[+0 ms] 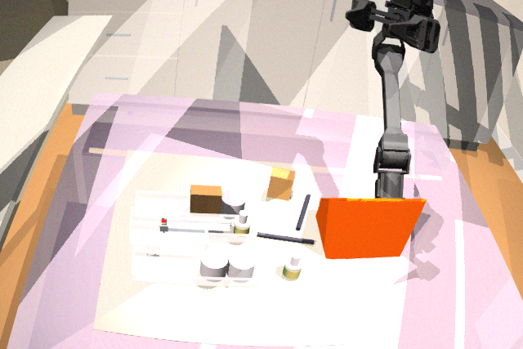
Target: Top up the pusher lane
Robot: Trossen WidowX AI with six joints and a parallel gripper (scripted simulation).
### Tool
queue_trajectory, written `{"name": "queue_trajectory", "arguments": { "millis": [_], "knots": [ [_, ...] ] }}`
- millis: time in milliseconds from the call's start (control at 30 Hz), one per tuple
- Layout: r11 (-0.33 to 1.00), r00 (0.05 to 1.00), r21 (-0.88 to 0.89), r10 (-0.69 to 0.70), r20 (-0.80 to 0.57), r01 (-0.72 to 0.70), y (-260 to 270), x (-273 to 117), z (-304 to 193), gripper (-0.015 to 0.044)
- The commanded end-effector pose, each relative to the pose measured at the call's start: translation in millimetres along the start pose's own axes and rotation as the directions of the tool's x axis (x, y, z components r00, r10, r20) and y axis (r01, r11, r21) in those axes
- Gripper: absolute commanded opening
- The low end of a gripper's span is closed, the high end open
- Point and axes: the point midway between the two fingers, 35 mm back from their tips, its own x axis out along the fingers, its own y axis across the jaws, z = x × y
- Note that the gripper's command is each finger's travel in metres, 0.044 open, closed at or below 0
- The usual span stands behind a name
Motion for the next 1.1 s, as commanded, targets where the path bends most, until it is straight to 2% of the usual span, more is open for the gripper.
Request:
{"name": "queue_trajectory", "arguments": {
  "millis": [0, 200, 467, 567, 700, 900, 967, 1067],
  "knots": [
    [0.999, 0.984, 0.001, -0.042, -0.174, 0.043, -3, 38, -58, 0.0440],
    [0.990, 0.882, 0.010, -0.118, -0.456, 0.138, -20, 80, -157, 0.0440],
    [0.960, 0.665, 0.032, -0.168, -0.728, 0.278, -50, 88, -269, 0.0440],
    [0.936, 0.530, 0.009, -0.192, -0.826, 0.352, -64, 80, -316, 0.0440],
    [0.888, 0.303, -0.050, -0.209, -0.930, 0.458, -82, 57, -380, 0.0440],
    [0.796, -0.063, -0.191, -0.190, -0.980, 0.575, -101, 1, -455, 0.0440],
    [0.784, -0.106, -0.211, -0.184, -0.977, 0.584, -102, -6, -462, 0.0440],
    [0.784, -0.106, -0.211, -0.184, -0.977, 0.584, -102, -6, -462, 0.0440]
  ]
}}
